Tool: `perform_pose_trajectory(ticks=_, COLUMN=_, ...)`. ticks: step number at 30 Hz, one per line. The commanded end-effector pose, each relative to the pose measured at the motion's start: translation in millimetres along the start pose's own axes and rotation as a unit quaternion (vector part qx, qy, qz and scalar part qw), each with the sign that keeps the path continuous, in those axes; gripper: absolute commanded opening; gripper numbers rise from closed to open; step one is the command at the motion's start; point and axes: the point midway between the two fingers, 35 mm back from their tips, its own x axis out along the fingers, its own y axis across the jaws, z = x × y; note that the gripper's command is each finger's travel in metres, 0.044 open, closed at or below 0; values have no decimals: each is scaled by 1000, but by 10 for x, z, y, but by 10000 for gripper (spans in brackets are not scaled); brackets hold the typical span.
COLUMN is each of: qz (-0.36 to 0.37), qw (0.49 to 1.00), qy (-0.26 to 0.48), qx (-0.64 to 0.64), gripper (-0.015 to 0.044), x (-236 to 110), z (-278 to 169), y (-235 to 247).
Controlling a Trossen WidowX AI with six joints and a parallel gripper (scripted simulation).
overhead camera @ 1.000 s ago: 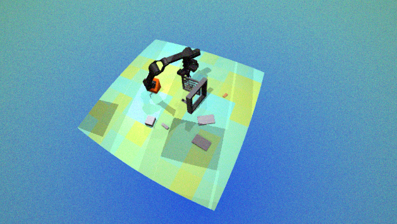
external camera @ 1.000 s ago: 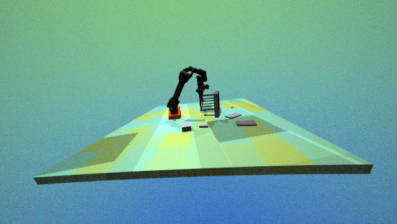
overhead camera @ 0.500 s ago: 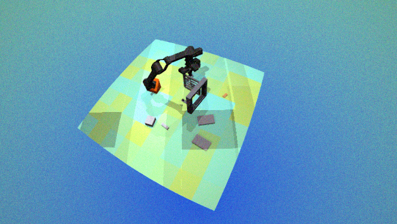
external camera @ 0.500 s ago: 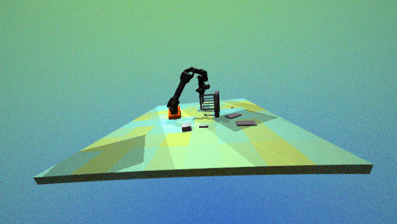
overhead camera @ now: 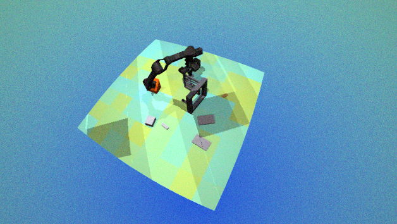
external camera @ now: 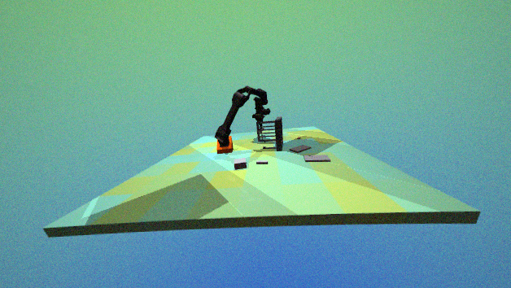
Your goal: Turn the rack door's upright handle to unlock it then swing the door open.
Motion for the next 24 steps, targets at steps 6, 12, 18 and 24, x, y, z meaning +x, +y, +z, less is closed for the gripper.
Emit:
perform_pose_trajectory(ticks=6, qz=-1, qw=1000, qy=2, qx=7, gripper=291, x=2, z=1, y=-4)
perform_pose_trajectory(ticks=12, qz=5, qw=1000, qy=-1, qx=2, gripper=291, x=-74, z=2, y=1)
perform_pose_trajectory(ticks=18, qz=13, qw=1000, qy=-4, qx=-4, gripper=291, x=-189, z=2, y=5)
perform_pose_trajectory(ticks=24, qz=20, qw=1000, qy=-8, qx=-10, gripper=291, x=-300, z=0, y=4)
